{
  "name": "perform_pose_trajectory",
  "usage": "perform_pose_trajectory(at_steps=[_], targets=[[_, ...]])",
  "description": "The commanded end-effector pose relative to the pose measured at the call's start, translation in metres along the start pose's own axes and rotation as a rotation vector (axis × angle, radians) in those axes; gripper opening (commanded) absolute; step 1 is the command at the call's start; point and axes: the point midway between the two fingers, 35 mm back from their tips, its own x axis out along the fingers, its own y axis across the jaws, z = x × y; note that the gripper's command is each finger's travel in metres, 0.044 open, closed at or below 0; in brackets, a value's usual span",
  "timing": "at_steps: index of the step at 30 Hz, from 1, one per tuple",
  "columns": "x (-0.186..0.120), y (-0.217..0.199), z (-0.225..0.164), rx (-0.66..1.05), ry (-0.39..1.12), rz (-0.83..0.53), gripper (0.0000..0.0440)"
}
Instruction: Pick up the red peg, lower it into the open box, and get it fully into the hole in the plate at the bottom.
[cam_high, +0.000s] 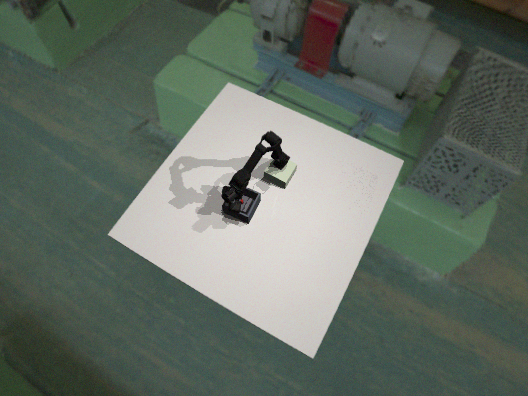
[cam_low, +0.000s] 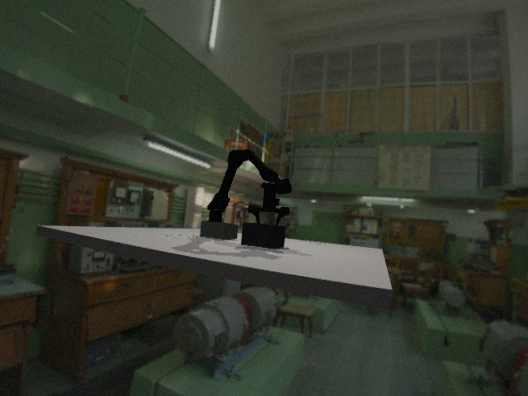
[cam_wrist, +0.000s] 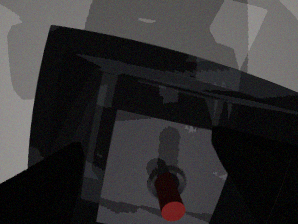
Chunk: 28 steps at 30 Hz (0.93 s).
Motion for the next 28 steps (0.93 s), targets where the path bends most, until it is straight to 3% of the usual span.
perform_pose_trajectory(at_steps=[1, 16, 28], targets=[[0.0, 0.005, 0.014, -0.004, -0.023, 0.007, 0.0427], [-0.008, 0.016, 0.076, 0.047, -0.163, 0.075, 0.044], [-0.008, 0.016, 0.076, 0.048, -0.164, 0.075, 0.044]])
